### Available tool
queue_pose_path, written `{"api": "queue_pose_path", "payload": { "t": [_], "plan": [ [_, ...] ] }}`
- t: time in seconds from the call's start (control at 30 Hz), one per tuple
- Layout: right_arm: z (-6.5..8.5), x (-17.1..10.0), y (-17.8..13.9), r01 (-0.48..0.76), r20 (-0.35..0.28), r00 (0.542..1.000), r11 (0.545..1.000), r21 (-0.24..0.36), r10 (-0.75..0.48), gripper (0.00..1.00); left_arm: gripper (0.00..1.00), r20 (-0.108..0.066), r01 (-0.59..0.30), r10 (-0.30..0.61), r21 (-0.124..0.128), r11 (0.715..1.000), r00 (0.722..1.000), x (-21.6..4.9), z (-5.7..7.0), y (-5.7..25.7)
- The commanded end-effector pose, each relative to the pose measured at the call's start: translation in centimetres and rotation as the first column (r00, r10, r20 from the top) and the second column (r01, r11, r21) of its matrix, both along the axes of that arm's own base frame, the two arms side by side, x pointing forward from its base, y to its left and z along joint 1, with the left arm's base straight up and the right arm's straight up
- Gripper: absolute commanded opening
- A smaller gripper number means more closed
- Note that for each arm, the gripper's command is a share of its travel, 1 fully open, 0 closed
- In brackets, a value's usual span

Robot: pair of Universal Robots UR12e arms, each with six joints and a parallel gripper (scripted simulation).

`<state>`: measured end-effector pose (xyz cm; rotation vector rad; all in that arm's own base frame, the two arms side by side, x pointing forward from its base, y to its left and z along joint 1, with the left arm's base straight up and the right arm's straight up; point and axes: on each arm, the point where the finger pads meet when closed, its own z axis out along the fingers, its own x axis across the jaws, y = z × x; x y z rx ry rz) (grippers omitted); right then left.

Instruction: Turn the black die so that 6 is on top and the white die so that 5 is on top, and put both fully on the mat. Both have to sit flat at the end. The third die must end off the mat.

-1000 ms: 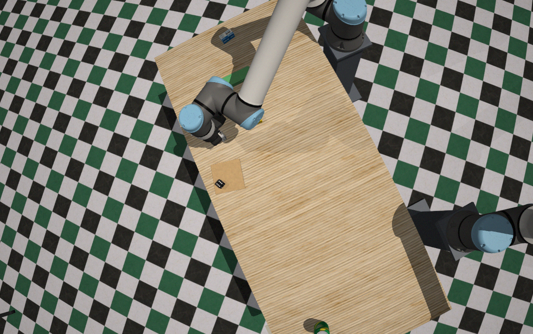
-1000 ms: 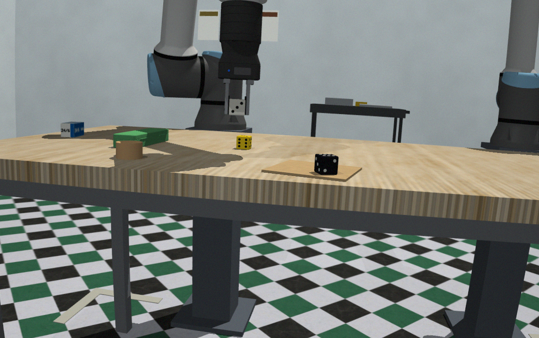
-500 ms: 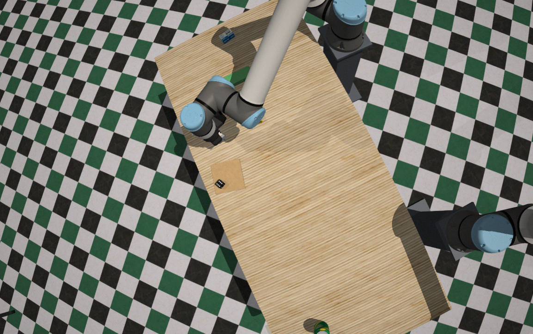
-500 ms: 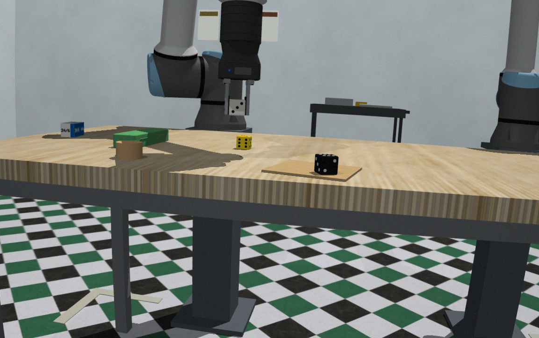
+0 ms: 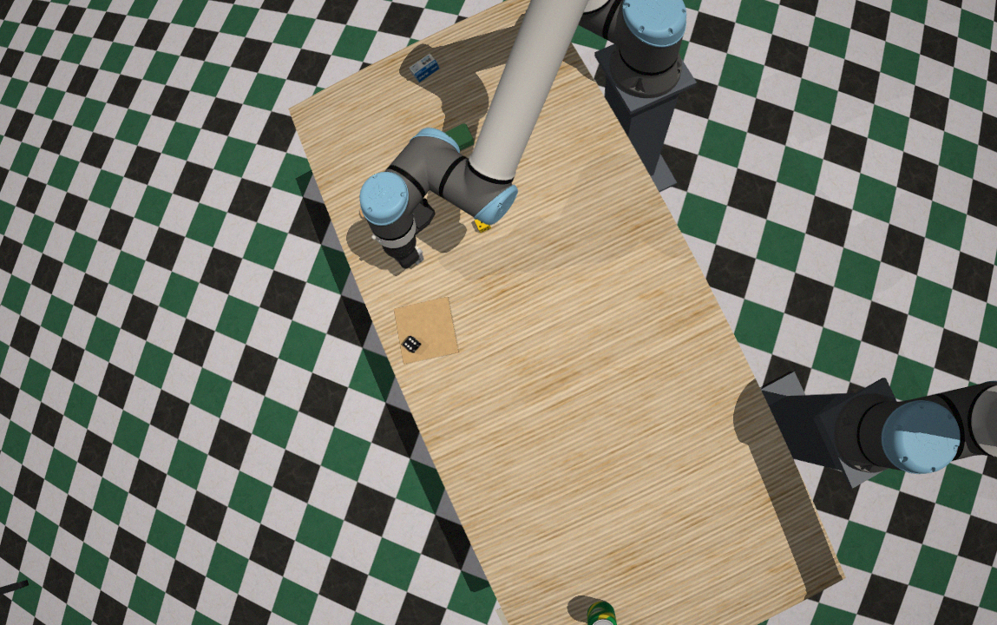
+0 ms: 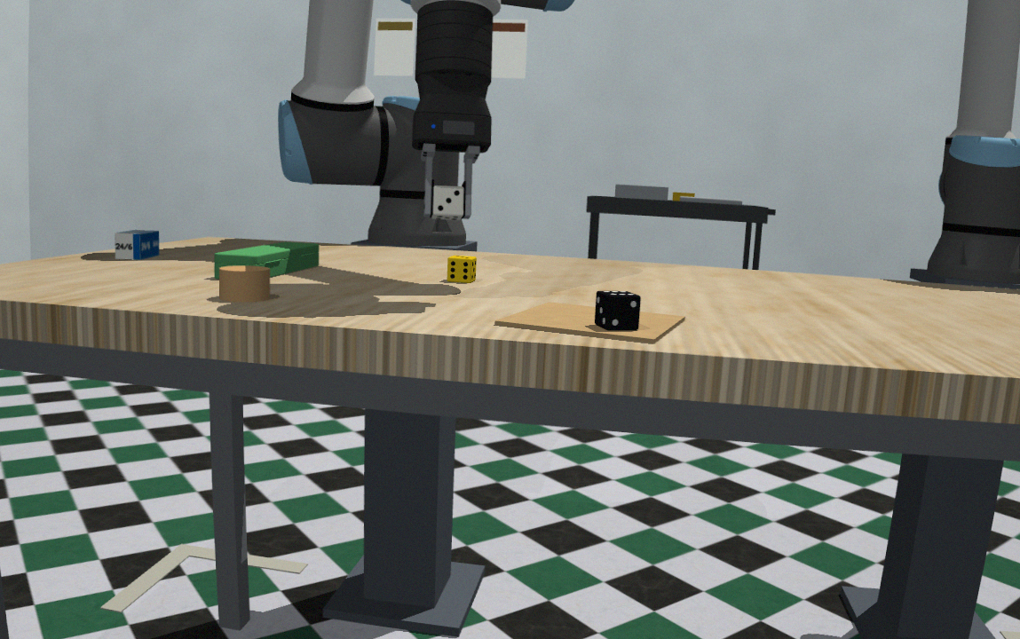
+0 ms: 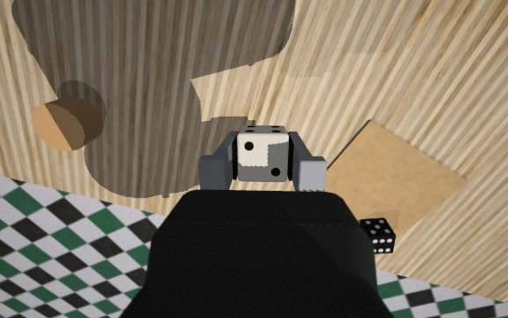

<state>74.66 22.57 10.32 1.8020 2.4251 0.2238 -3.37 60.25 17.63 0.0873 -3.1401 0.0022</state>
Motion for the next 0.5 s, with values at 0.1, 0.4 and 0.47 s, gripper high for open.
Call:
{"api": "queue_pose_path", "payload": {
  "t": [0.1,0.4,0.47],
  "plan": [
    [0.02,0.11,0.08,-0.008,0.222,0.975,0.998,0.068,-0.007,0.57,1.0,0.0,0.0,0.0,0.001,1.0,1.0,0.01,0.07,0.06],
    [-0.06,0.09,0.08,-0.023,0.374,0.927,0.993,0.114,-0.021,0.57,1.0,0.0,0.0,0.0,0.001,1.0,1.0,0.01,0.07,0.06],
    [-0.06,0.07,0.07,-0.029,0.419,0.907,0.991,0.128,-0.027,0.57,1.0,0.0,0.0,0.0,0.001,1.0,1.0,0.01,0.07,0.06]
  ]
}}
